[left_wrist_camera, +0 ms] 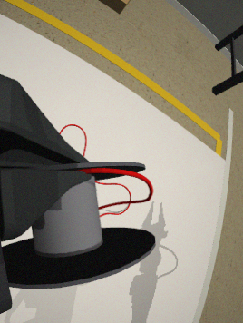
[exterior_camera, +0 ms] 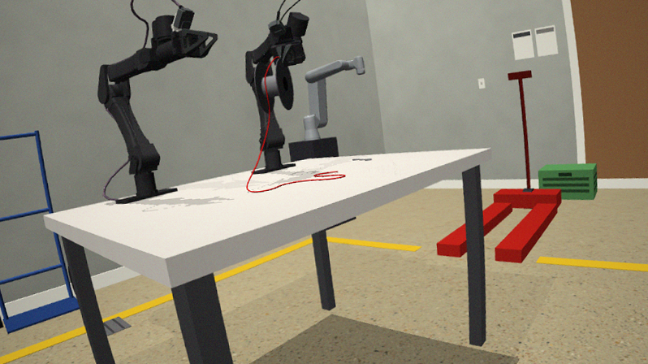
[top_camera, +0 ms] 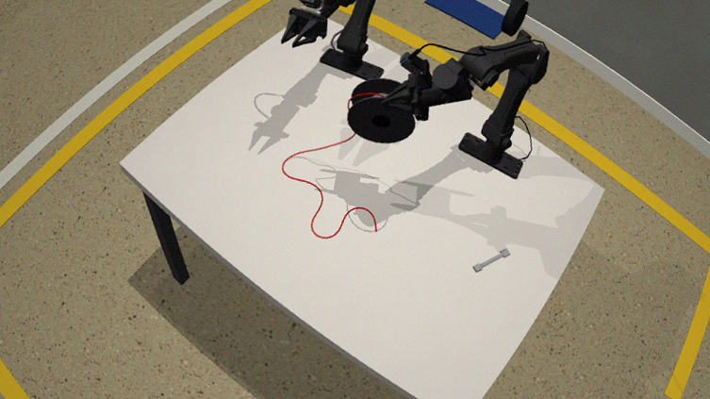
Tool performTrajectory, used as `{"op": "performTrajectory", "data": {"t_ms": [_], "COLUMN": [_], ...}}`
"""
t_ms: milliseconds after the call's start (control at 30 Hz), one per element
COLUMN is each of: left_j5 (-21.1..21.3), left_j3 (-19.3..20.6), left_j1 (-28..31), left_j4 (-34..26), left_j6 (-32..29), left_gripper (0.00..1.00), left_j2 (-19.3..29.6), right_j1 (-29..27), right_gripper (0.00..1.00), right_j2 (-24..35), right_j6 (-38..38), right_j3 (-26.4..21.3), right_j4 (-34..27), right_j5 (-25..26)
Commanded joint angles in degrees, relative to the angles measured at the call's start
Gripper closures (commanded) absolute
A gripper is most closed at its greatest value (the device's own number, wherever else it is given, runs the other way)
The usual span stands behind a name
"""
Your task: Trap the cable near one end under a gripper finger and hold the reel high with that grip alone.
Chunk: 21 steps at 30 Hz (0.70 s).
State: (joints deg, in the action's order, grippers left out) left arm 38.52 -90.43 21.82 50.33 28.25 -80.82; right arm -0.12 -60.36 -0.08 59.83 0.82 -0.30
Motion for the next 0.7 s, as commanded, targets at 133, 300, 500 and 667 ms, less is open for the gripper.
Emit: {"op": "performTrajectory", "data": {"t_ms": [133,300,500,667], "left_j5": [1.2,1.2,1.2,1.2], "left_j3": [-6.1,-10.4,-15.7,-18.6], "left_j1": [0.1,0.0,0.0,0.0], "left_j4": [4.2,7.1,10.6,12.5], "left_j6": [-0.8,-0.8,-0.8,-0.7], "left_gripper": [1.00,1.00,1.00,1.00], "left_j2": [-1.5,-2.9,-4.7,-5.8], "right_j1": [0.7,0.7,0.7,0.7], "right_gripper": [0.70,0.70,0.70,0.70], "right_j2": [1.7,1.7,1.7,1.7], "right_j6": [0.4,0.4,0.4,0.4], "right_j3": [-0.7,-0.7,-0.7,-0.7], "right_j4": [-1.5,-1.5,-1.5,-1.5], "right_j5": [0.7,0.7,0.7,0.7]}}
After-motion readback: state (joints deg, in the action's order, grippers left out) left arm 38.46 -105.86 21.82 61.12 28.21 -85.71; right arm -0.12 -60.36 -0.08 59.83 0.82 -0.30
